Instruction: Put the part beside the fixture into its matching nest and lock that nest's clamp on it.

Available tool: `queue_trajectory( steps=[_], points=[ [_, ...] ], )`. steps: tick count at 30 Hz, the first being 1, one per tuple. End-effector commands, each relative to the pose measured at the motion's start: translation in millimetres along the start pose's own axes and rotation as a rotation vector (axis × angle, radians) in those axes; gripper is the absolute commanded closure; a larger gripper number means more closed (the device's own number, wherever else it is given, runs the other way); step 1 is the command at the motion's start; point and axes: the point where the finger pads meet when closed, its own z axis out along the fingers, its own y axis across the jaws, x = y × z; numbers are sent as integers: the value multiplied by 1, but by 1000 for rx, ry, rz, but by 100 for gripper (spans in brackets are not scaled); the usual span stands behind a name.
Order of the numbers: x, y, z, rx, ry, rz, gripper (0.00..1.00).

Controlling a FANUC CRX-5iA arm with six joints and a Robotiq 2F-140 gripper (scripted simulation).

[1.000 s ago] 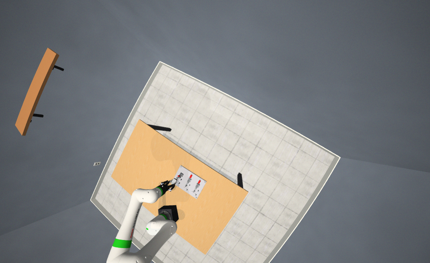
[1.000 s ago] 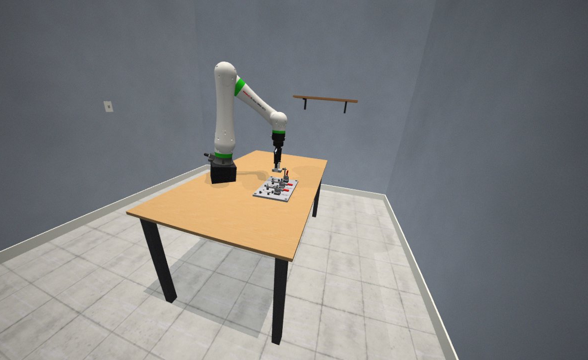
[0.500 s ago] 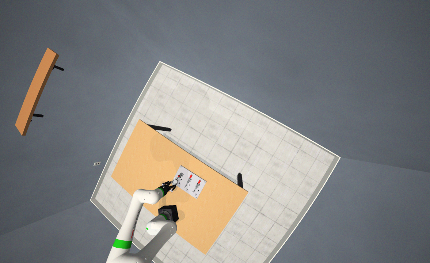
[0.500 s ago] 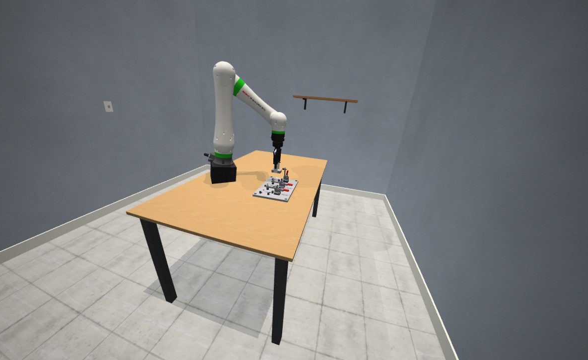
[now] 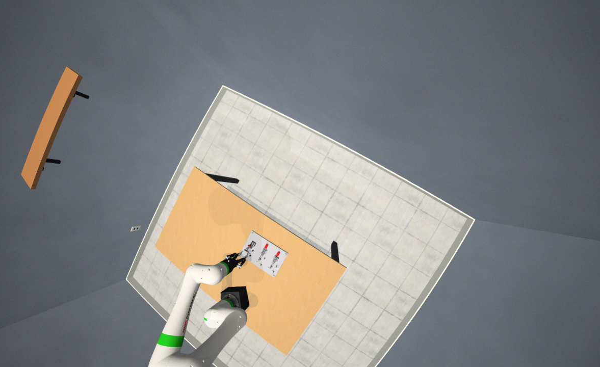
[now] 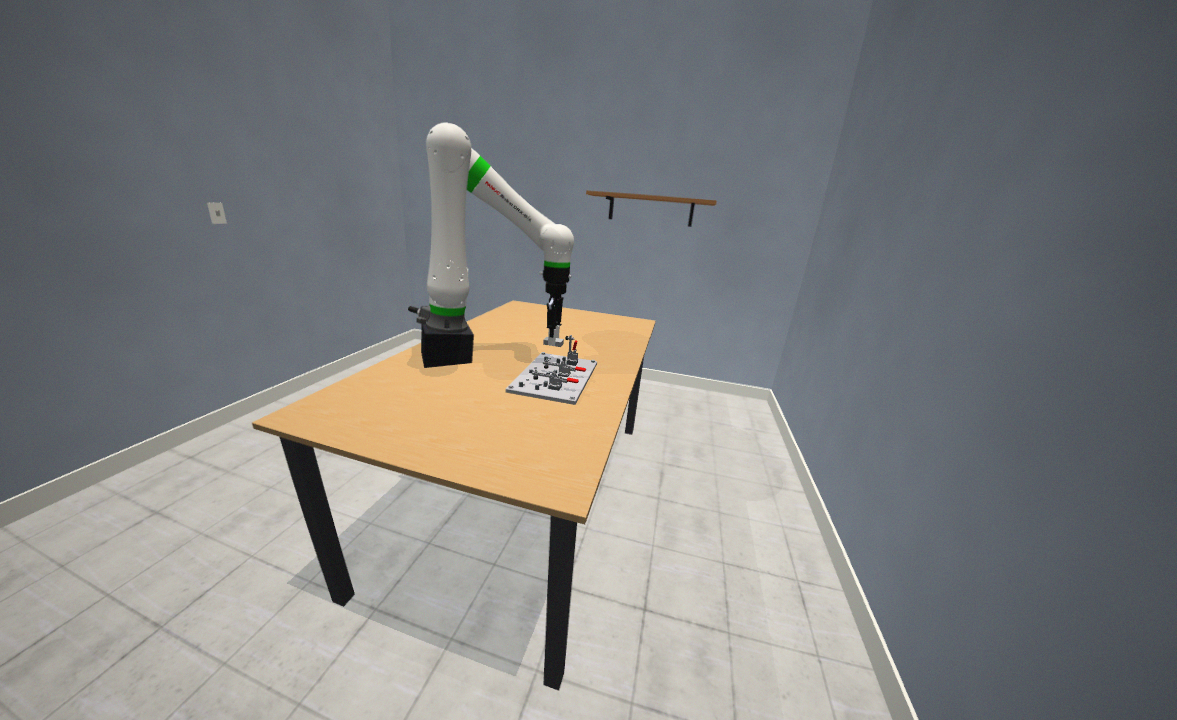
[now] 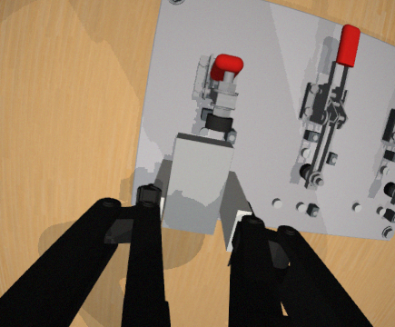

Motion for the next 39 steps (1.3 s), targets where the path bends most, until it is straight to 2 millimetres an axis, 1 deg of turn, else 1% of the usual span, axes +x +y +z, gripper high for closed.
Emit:
queue_trajectory(
  steps=[1, 15, 27, 39],
  points=[
    [0, 0, 0, 0, 0, 0, 100],
    [0, 0, 0, 0, 0, 0, 100],
    [1, 0, 7, 0, 0, 0, 100],
    [2, 0, 25, 0, 0, 0, 100]
  ],
)
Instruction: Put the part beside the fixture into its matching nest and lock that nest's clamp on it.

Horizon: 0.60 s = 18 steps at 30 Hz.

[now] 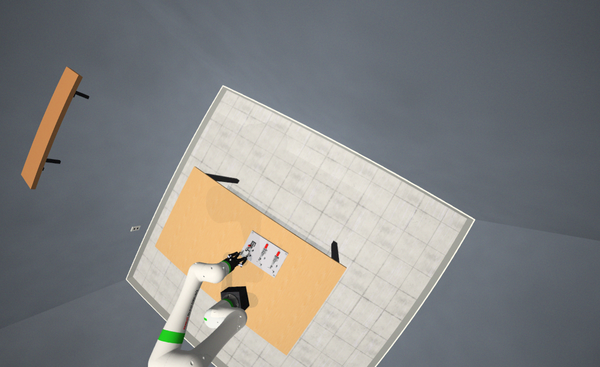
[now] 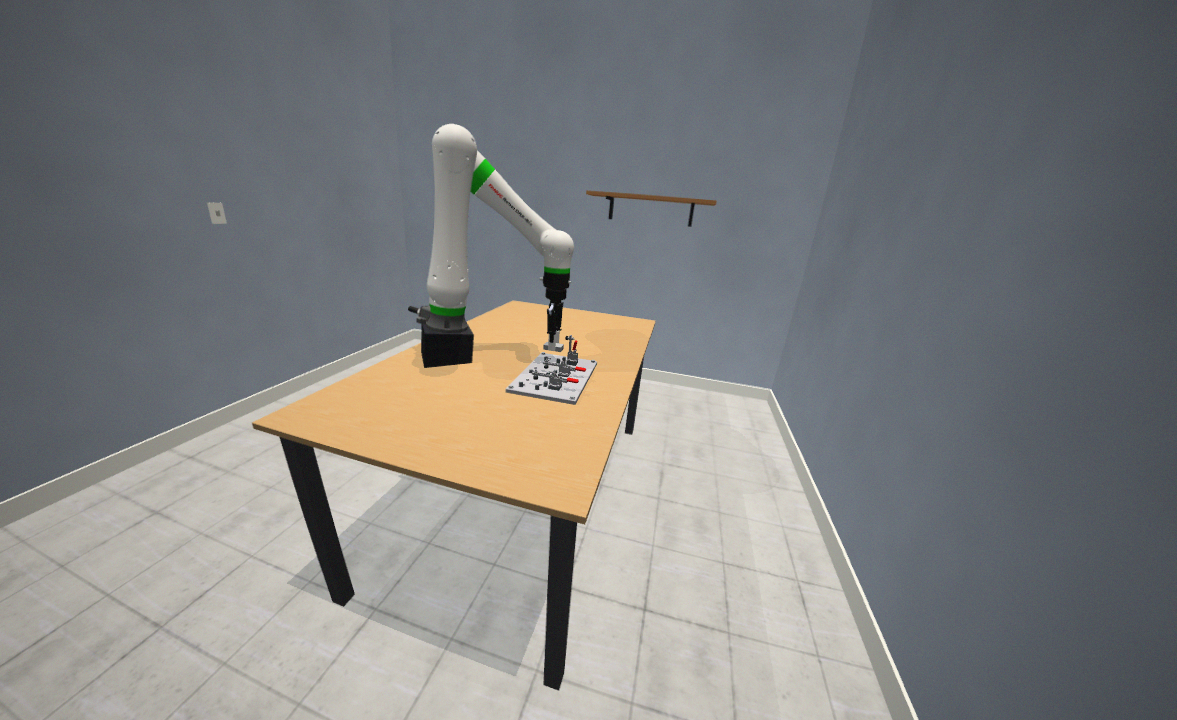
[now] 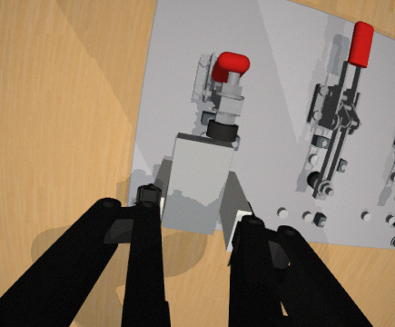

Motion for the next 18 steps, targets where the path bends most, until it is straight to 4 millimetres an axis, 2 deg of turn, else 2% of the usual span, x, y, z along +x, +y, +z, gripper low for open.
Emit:
queue_trajectory(
  steps=[1, 18],
  points=[
    [1, 0, 6, 0, 0, 0, 100],
    [2, 0, 27, 0, 0, 0, 100]
  ],
)
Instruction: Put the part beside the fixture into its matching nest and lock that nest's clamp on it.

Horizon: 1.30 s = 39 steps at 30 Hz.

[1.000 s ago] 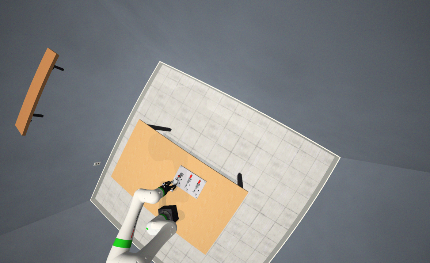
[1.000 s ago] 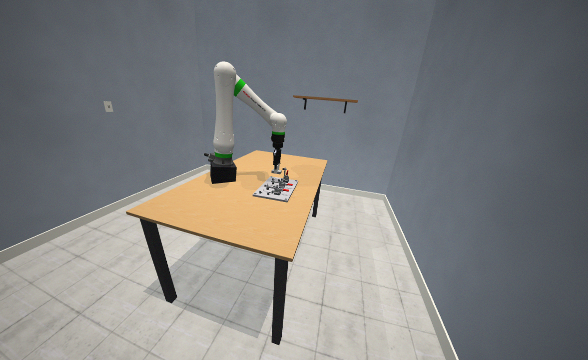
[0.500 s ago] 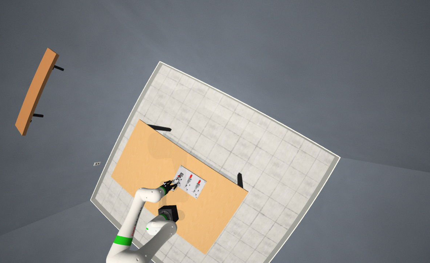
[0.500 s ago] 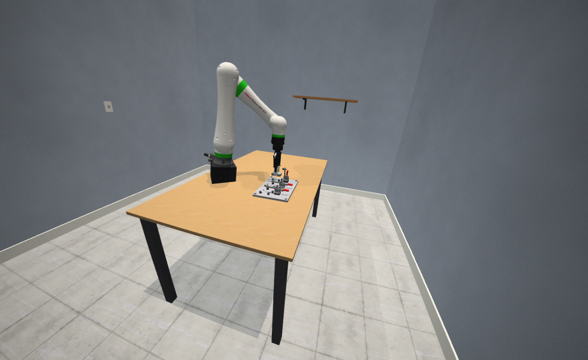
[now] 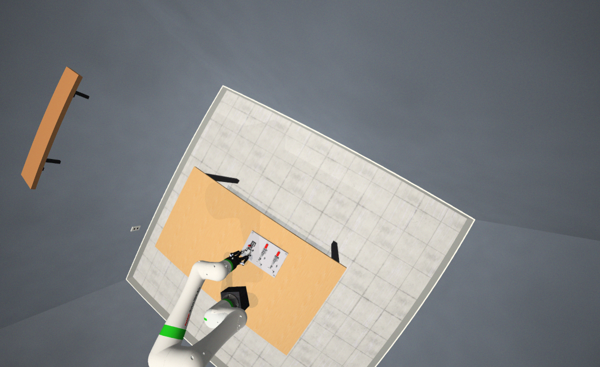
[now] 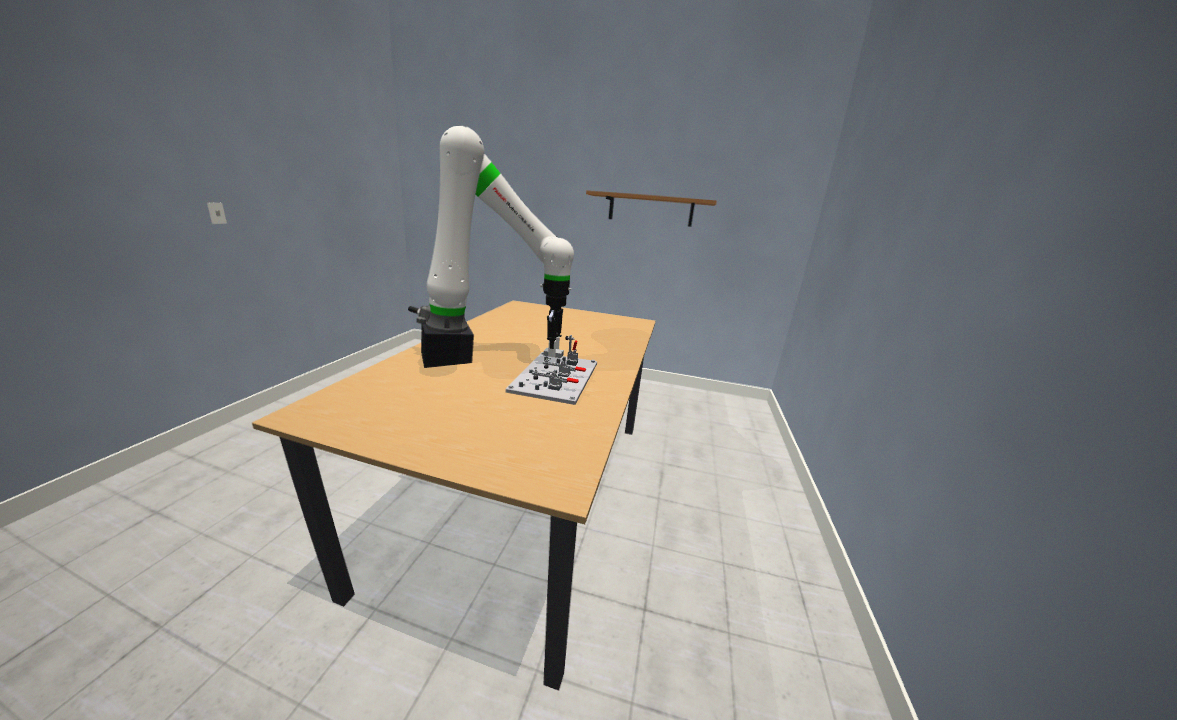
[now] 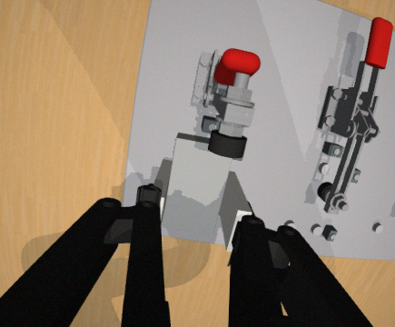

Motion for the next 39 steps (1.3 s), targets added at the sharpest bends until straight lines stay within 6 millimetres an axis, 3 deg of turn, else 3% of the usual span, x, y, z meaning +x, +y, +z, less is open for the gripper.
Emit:
queue_trajectory(
  steps=[1, 39],
  points=[
    [0, 0, 4, 0, 0, 0, 100],
    [1, 0, 9, 0, 0, 0, 100]
  ],
)
